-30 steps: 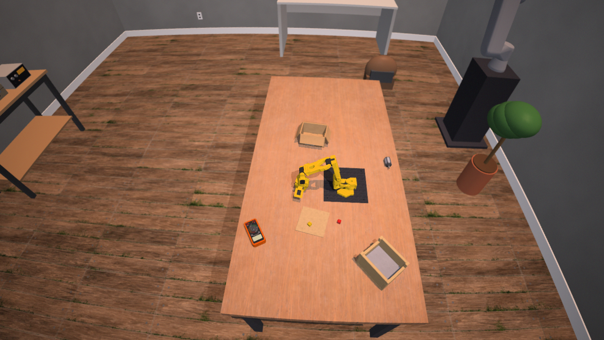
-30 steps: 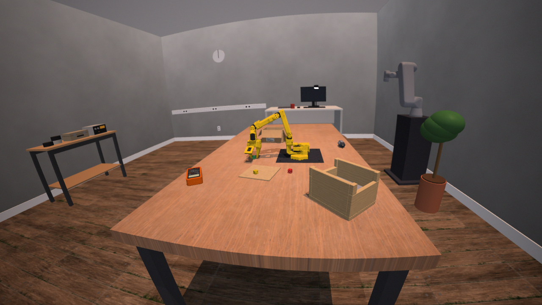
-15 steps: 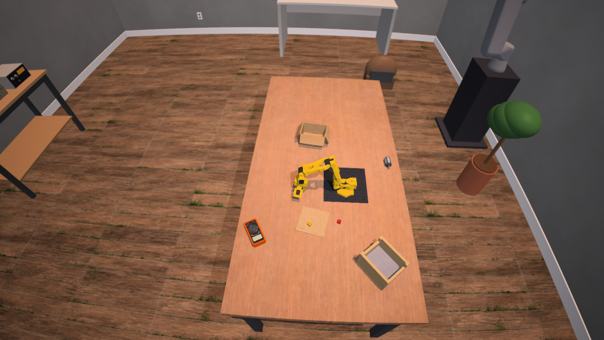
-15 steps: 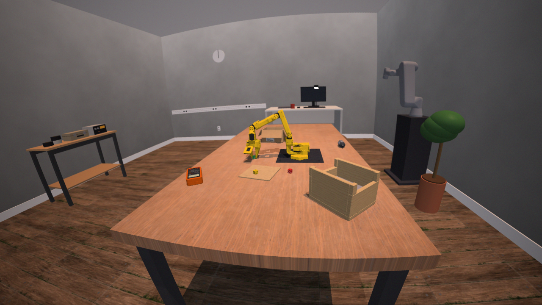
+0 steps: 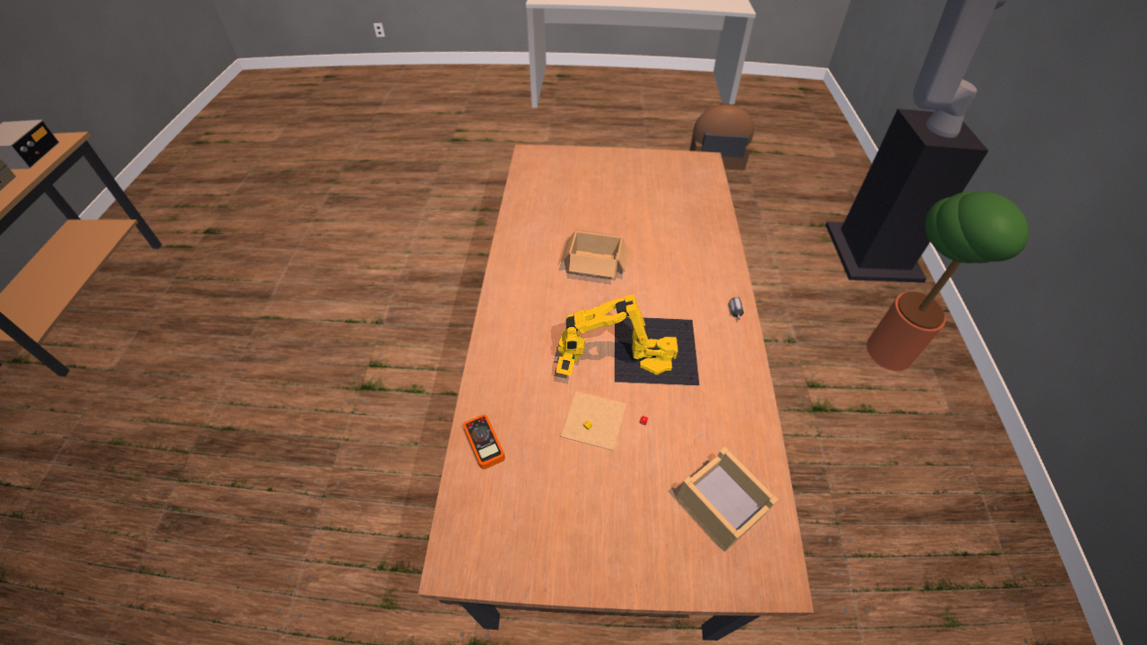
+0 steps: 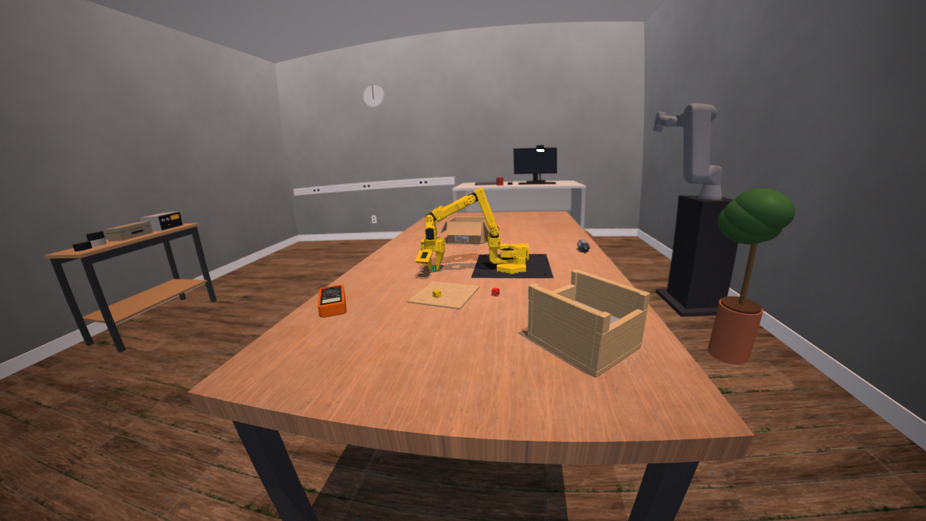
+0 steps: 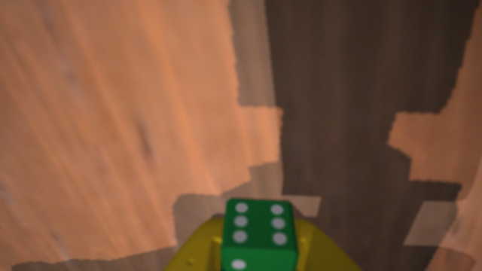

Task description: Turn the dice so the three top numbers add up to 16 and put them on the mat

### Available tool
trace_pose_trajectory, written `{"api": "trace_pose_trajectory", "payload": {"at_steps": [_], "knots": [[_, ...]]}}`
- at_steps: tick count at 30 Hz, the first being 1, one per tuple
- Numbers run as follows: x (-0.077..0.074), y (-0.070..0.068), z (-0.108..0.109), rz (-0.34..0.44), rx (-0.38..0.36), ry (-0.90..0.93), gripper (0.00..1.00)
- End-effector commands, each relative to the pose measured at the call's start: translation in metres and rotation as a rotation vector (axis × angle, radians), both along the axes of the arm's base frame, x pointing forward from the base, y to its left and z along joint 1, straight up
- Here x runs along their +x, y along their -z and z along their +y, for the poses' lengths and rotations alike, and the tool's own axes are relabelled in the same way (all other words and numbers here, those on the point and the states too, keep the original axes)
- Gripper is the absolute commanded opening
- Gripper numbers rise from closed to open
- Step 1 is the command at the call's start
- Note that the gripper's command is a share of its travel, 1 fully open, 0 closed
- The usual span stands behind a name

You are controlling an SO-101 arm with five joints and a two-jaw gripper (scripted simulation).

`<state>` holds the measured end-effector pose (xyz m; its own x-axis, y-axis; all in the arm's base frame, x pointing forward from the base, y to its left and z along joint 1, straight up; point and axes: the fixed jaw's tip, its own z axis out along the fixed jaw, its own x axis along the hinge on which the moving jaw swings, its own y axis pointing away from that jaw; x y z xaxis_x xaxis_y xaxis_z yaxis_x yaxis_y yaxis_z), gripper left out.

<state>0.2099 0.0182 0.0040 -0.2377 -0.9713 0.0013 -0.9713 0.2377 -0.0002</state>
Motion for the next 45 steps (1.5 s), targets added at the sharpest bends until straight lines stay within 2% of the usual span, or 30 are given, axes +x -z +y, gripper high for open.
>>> {"api": "trace_pose_trajectory", "payload": {"at_steps": [1,7,18,27,29,37,45], "knots": [[-0.003,0.003,-0.002,0.024,0.000,0.000,0.04],[-0.003,0.003,-0.002,0.024,0.000,0.000,0.00],[-0.002,0.000,-0.002,0.024,0.000,0.000,0.00],[0.000,-0.021,-0.001,0.024,0.000,0.000,0.00],[0.000,-0.021,-0.001,0.024,0.000,0.000,0.00],[-0.001,-0.042,-0.001,0.024,0.000,0.000,0.00],[-0.002,-0.046,-0.001,0.024,0.000,0.000,0.00]]}}
